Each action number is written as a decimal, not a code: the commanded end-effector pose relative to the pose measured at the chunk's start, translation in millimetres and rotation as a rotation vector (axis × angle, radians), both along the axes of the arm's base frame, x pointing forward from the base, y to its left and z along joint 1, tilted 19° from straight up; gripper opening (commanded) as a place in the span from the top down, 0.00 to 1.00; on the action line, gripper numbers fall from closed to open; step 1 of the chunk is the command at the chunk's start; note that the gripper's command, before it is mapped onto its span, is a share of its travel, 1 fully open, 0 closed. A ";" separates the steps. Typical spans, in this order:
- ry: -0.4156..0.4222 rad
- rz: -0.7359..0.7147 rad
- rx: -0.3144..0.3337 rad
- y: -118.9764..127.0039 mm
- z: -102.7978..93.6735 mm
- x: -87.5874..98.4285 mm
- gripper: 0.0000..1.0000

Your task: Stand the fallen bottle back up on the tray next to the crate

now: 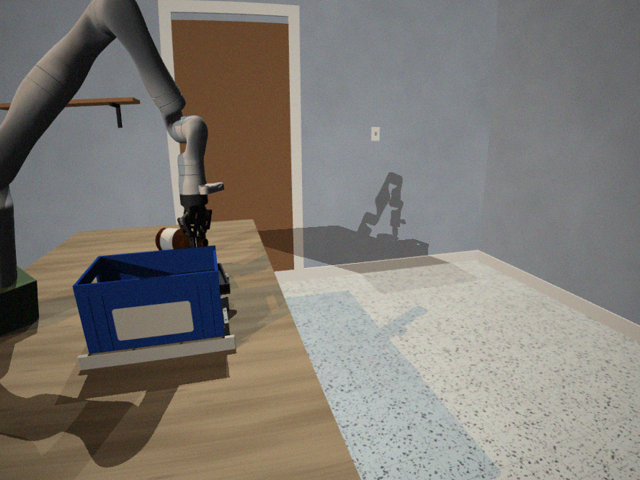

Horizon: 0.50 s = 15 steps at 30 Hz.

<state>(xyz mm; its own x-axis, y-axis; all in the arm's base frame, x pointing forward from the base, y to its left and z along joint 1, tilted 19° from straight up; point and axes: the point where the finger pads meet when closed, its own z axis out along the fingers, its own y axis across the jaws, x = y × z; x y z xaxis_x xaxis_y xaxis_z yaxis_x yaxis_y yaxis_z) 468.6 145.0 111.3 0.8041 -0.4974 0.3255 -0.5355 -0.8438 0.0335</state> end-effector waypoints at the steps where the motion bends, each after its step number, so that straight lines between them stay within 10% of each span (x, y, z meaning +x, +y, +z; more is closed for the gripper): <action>1: -0.004 0.007 0.008 6.5 10.2 -1.1 1.00; 15: -0.004 0.007 0.008 9.9 27.4 -5.9 1.00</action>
<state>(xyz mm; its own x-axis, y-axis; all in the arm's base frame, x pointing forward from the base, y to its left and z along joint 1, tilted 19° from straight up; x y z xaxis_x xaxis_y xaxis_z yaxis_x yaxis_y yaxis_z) 463.7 149.1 131.2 0.8040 -0.4969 0.3266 -0.5351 -0.8442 0.0328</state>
